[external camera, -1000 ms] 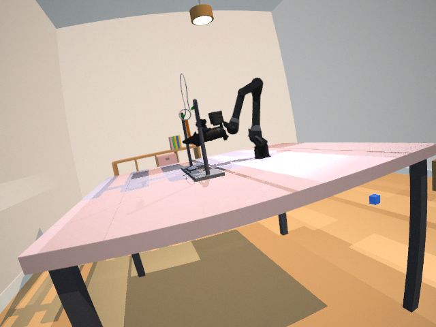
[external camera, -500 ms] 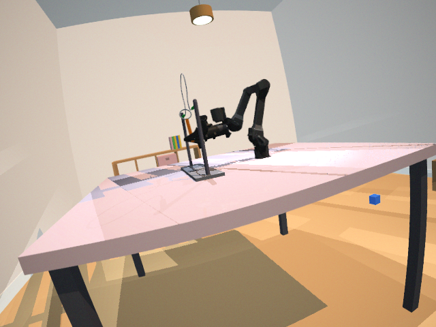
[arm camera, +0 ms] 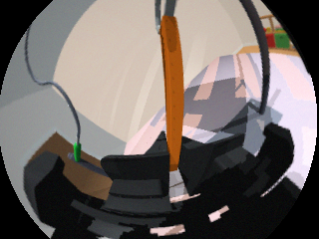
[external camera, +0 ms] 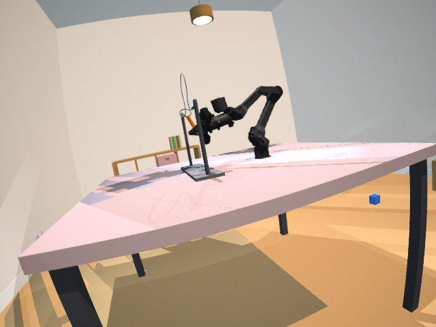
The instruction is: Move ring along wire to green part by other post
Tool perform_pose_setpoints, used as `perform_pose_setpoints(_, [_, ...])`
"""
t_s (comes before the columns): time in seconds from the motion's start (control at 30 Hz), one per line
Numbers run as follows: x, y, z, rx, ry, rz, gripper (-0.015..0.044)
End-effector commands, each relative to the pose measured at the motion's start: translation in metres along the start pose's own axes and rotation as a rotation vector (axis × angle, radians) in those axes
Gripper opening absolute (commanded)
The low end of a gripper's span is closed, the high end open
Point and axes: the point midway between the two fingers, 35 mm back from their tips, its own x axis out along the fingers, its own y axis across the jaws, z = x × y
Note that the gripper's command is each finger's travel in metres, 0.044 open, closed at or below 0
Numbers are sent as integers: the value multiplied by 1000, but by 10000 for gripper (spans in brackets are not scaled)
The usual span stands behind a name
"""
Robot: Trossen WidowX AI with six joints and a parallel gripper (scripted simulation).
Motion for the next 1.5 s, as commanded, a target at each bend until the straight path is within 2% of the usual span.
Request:
perform_pose_setpoints(0.0, [-9,16,1,79,55,27,-150])
perform_pose_setpoints(0.57, [-51,77,23,459,340,196,-150])
perform_pose_setpoints(1.47, [-71,140,88,1010,354,418,-150])
